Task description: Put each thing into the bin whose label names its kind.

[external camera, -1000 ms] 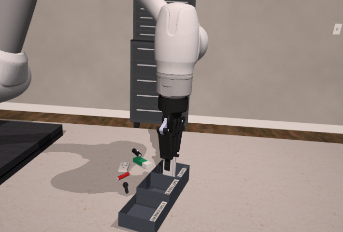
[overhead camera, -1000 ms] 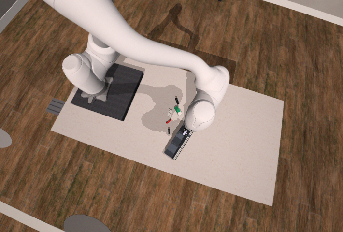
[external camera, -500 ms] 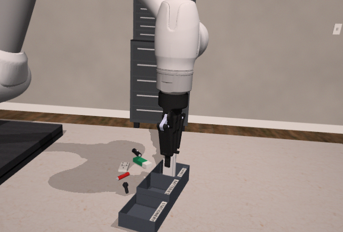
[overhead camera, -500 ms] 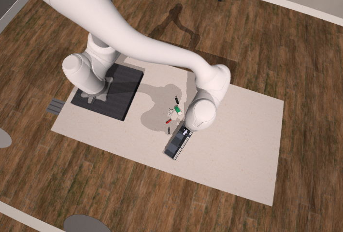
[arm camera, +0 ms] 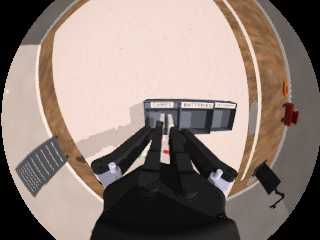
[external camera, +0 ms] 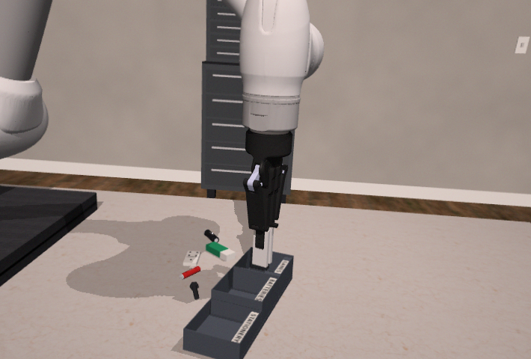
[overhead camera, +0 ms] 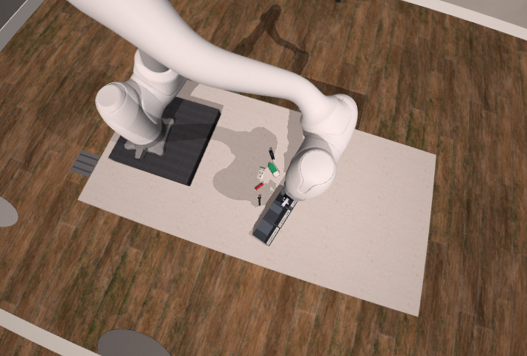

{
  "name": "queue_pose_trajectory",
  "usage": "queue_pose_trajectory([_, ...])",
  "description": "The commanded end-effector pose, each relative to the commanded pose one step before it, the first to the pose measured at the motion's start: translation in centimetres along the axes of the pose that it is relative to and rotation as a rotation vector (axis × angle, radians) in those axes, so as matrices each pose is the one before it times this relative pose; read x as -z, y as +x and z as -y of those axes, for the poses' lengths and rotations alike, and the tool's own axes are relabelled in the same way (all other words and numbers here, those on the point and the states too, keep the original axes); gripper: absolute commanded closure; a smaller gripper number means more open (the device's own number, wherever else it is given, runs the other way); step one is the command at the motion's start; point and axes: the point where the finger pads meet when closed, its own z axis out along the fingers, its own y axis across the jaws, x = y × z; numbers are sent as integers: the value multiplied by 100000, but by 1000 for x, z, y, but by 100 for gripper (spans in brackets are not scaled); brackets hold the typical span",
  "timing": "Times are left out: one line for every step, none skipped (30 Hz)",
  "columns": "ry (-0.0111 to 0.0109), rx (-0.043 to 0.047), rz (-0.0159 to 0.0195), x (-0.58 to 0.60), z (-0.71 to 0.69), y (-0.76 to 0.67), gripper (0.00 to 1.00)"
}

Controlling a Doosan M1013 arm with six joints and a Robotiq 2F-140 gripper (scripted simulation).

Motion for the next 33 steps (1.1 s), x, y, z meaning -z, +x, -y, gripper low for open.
queue_pose_trajectory([23, 2, -1, 1025, 6, 2, 95])
queue_pose_trajectory([0, 0, 0, 400, 0, 0, 95])
queue_pose_trajectory([0, 0, 0, 400, 0, 0, 95])
queue_pose_trajectory([0, 0, 0, 400, 0, 0, 95])
queue_pose_trajectory([0, 0, 0, 400, 0, 0, 95])
queue_pose_trajectory([0, 0, 0, 400, 0, 0, 95])
queue_pose_trajectory([0, 0, 0, 73, 0, 0, 95])
queue_pose_trajectory([0, 0, 0, 0, 0, 0, 95])
queue_pose_trajectory([0, 0, 0, 0, 0, 0, 95])
queue_pose_trajectory([0, 0, 0, 833, 0, 0, 95])
queue_pose_trajectory([0, 0, 0, 833, 0, 0, 95])
queue_pose_trajectory([0, 0, 0, 0, 0, 0, 95])
queue_pose_trajectory([0, 0, 0, 0, 0, 0, 95])
queue_pose_trajectory([0, 0, 0, 833, 0, 0, 95])
queue_pose_trajectory([0, 0, 0, 833, 0, 0, 95])
queue_pose_trajectory([0, 0, 0, 833, 0, 0, 95])
queue_pose_trajectory([0, 0, 0, 833, 0, 0, 95])
queue_pose_trajectory([0, 0, 0, 833, 0, 0, 95])
queue_pose_trajectory([0, 0, 0, 833, 0, 0, 95])
queue_pose_trajectory([0, 0, 0, 833, 0, 0, 95])
queue_pose_trajectory([0, 0, 0, 833, 0, 0, 95])
queue_pose_trajectory([0, 0, 0, 833, 0, 0, 95])
queue_pose_trajectory([0, 0, 0, 833, 0, 0, 95])
queue_pose_trajectory([0, 0, 0, 833, 0, 0, 95])
queue_pose_trajectory([0, 0, 0, 238, 0, 0, 95])
queue_pose_trajectory([0, 0, 0, 0, 0, 0, 95])
queue_pose_trajectory([0, 0, 0, 0, 0, 0, 95])
queue_pose_trajectory([0, 0, 0, 0, 0, 0, 95])
queue_pose_trajectory([0, 0, 0, 0, 0, 0, 95])
queue_pose_trajectory([0, 0, 0, 0, 0, 0, 95])
queue_pose_trajectory([0, 0, 0, 0, 0, 0, 95])
queue_pose_trajectory([0, 0, 0, 0, 0, 0, 95])
queue_pose_trajectory([0, 0, 0, 0, 0, 0, 95])
